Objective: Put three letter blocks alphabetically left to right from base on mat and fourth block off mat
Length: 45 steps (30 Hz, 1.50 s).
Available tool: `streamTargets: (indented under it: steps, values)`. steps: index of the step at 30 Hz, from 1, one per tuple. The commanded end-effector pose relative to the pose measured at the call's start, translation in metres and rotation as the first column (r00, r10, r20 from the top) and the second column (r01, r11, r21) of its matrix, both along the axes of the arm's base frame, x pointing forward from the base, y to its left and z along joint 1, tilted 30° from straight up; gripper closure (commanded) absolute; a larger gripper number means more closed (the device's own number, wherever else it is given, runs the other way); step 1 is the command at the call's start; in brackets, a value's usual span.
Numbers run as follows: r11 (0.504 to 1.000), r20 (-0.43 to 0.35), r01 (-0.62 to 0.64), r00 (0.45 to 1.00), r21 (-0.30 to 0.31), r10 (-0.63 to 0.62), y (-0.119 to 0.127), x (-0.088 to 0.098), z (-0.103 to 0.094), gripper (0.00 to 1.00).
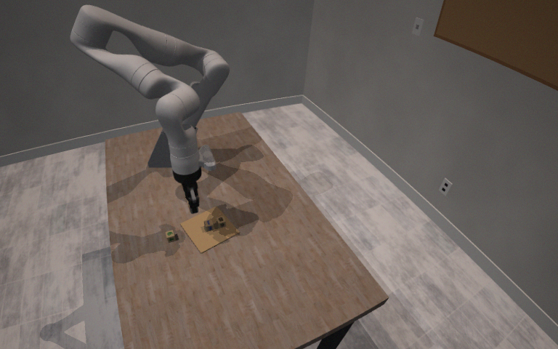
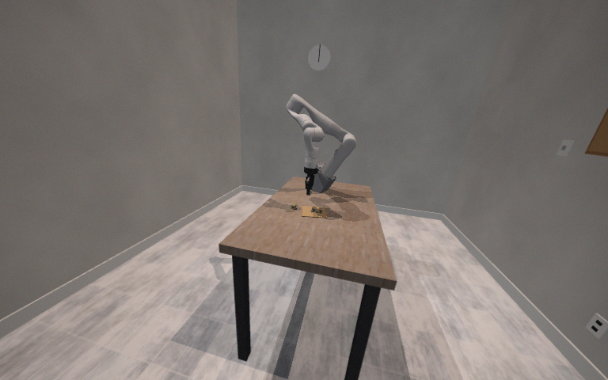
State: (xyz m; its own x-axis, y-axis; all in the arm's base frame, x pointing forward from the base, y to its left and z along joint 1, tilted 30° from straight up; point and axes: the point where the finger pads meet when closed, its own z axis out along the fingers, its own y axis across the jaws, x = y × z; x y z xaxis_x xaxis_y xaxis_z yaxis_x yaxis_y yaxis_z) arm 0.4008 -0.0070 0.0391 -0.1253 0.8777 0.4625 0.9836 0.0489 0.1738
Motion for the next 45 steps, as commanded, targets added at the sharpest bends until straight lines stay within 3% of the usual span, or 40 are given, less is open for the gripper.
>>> streamTargets:
  steps: [1,18,27,39,45]
  values:
    - [1.000,0.001,0.001,1.000,-0.001,-0.001,-0.001,0.000,0.000,0.79]
    - [1.000,0.000,0.000,1.000,0.000,0.000,0.002,0.001,-0.004,0.79]
    - [1.000,0.000,0.000,1.000,0.000,0.000,0.013,0.004,-0.025,0.79]
    - [1.000,0.000,0.000,1.000,0.000,0.000,0.038,0.011,-0.072,0.79]
    - [1.000,0.000,0.000,1.000,0.000,0.000,0.042,0.013,-0.080,0.79]
